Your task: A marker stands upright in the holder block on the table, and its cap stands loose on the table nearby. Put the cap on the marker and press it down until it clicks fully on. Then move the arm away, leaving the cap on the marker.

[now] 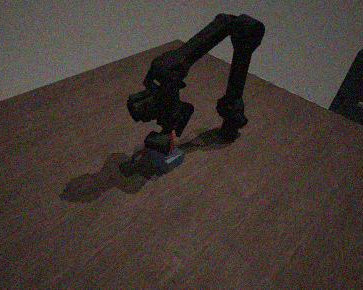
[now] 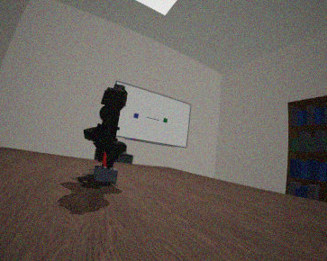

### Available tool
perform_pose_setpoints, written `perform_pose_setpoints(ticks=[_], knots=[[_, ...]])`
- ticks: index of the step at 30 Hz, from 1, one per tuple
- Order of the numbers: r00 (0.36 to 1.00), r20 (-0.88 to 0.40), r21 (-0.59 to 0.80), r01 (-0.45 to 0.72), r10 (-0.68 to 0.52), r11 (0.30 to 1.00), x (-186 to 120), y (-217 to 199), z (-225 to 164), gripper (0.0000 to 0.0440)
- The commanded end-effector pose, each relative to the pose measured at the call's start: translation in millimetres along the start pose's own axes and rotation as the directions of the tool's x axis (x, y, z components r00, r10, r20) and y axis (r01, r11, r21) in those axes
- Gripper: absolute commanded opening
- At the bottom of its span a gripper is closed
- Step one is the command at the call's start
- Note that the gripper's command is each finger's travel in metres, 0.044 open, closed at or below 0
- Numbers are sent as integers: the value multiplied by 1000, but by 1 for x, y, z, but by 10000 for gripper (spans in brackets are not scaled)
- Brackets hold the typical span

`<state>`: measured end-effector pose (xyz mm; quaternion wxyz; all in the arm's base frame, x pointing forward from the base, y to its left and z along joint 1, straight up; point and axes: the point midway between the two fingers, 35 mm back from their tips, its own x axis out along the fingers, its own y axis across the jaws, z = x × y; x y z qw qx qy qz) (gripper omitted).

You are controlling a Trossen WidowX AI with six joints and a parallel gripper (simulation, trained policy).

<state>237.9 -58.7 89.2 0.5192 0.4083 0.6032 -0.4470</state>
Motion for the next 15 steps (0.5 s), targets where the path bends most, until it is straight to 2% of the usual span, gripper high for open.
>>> perform_pose_setpoints(ticks=[1, 15], knots=[[1000, 6, -10, -20, 20, 1000, -2, -1, -2, 440], [991, 64, -15, -118, 118, 993, -44, 1, -1, 440]])
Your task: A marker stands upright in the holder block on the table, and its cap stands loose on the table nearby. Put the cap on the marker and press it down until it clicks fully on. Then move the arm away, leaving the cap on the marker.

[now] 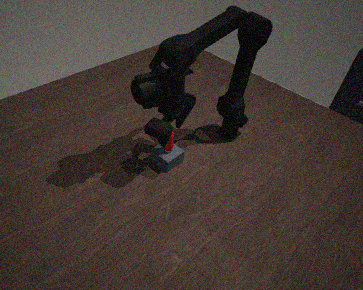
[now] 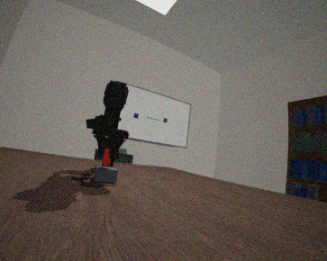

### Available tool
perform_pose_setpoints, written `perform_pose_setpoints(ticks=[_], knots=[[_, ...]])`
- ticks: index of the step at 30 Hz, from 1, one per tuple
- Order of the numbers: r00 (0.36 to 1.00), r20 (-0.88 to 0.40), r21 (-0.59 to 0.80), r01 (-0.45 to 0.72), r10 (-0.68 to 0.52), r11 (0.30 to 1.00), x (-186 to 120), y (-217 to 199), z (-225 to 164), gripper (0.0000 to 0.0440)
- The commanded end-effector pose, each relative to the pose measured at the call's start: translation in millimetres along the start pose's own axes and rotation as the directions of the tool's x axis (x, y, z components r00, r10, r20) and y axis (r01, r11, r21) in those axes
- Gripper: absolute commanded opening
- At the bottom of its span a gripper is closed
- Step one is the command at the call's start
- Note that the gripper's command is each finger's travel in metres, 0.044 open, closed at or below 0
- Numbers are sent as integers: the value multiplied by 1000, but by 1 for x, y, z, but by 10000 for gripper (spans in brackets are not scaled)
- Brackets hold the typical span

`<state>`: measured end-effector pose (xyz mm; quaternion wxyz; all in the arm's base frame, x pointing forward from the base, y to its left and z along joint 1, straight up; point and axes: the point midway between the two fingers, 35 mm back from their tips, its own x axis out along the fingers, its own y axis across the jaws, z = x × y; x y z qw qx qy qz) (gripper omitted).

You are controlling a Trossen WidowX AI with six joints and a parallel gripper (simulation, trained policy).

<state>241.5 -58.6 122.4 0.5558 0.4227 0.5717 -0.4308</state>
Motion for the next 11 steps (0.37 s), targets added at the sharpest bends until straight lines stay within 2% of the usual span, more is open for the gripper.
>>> perform_pose_setpoints(ticks=[1, 11], knots=[[999, 17, -6, -30, 30, 1000, -13, 2, 1, 440], [995, 43, -15, -85, 85, 996, -36, 0, 2, 440]])
